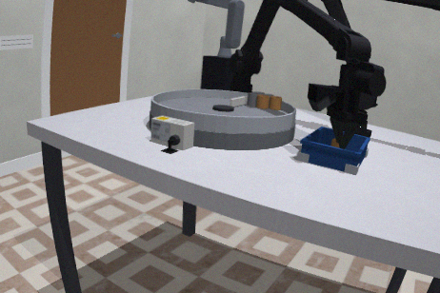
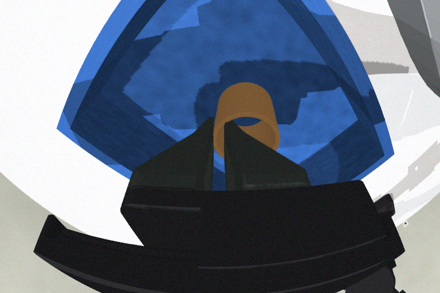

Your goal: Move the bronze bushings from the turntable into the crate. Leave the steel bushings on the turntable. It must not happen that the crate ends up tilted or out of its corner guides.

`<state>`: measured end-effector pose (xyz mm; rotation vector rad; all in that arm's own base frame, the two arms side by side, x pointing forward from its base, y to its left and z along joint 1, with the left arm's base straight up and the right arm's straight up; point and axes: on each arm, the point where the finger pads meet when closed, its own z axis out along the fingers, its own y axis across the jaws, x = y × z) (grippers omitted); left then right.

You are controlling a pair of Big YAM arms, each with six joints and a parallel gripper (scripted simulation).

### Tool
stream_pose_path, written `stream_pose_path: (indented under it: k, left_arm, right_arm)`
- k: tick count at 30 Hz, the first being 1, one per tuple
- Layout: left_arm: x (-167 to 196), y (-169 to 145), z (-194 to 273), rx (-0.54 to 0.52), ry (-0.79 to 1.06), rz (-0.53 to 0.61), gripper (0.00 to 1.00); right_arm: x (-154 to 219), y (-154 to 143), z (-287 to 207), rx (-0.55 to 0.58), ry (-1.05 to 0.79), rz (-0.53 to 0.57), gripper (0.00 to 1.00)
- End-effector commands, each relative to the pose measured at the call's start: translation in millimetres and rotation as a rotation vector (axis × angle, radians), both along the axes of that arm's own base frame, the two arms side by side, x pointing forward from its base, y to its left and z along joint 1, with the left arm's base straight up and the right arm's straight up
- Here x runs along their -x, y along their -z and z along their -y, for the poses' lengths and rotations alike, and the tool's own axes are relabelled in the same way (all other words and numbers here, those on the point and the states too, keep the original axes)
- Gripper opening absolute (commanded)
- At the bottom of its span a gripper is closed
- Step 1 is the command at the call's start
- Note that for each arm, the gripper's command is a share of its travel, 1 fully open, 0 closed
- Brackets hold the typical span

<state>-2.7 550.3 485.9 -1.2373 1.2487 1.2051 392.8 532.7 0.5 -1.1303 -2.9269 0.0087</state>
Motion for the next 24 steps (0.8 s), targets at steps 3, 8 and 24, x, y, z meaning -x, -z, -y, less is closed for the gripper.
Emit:
stream_pose_path:
  k: [3,8,24]
  left_arm:
    - [3.0,-14.6,5.4,-0.042,-0.005,0.015,1.0]
    - [3.0,-14.6,5.4,-0.042,-0.005,0.015,1.0]
    - [3.0,-14.6,5.4,-0.042,-0.005,0.015,1.0]
  right_arm:
    - [-2.7,2.5,-3.1,-0.008,-0.005,0.007,0.0]
    - [-2.7,2.5,-3.1,-0.008,-0.005,0.007,0.0]
    - [-2.7,2.5,-3.1,-0.008,-0.005,0.007,0.16]
